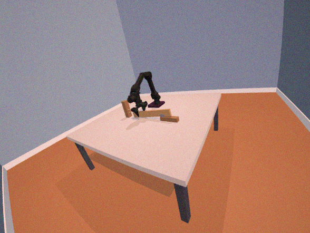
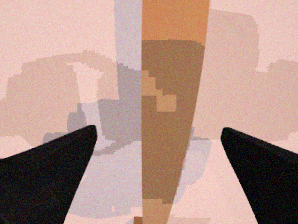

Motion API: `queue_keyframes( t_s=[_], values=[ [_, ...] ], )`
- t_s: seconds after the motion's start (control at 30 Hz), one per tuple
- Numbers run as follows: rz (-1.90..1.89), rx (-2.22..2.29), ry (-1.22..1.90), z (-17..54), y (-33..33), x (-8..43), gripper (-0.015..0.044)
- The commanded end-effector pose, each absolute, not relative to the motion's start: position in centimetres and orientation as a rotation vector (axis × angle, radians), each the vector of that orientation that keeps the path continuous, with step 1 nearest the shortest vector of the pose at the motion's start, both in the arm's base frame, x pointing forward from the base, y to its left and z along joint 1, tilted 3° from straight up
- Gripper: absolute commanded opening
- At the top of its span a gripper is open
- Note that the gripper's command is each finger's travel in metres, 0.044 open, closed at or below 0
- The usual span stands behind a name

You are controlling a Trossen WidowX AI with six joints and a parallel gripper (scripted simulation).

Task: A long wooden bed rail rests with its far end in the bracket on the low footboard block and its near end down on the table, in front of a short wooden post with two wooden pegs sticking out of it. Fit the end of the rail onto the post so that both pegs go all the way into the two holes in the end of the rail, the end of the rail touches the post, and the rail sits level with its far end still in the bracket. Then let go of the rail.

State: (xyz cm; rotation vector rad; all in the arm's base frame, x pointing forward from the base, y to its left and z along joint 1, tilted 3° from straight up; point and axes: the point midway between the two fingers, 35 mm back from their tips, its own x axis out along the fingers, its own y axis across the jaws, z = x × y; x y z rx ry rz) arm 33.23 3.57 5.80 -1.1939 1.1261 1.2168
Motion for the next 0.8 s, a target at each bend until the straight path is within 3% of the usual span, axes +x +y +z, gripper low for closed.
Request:
queue_keyframes(
  t_s=[0.0, 0.2, 0.67, 0.77],
  values=[
    [1.213, -1.195, 1.133, 5.16, 3.53, 33.14, 0.0440],
    [1.213, -1.195, 1.133, 4.43, 3.57, 33.08, 0.0440],
    [1.213, -1.195, 1.133, 4.43, 3.57, 33.08, 0.0072],
    [1.213, -1.195, 1.133, 4.43, 3.57, 33.08, 0.0053]
  ],
)
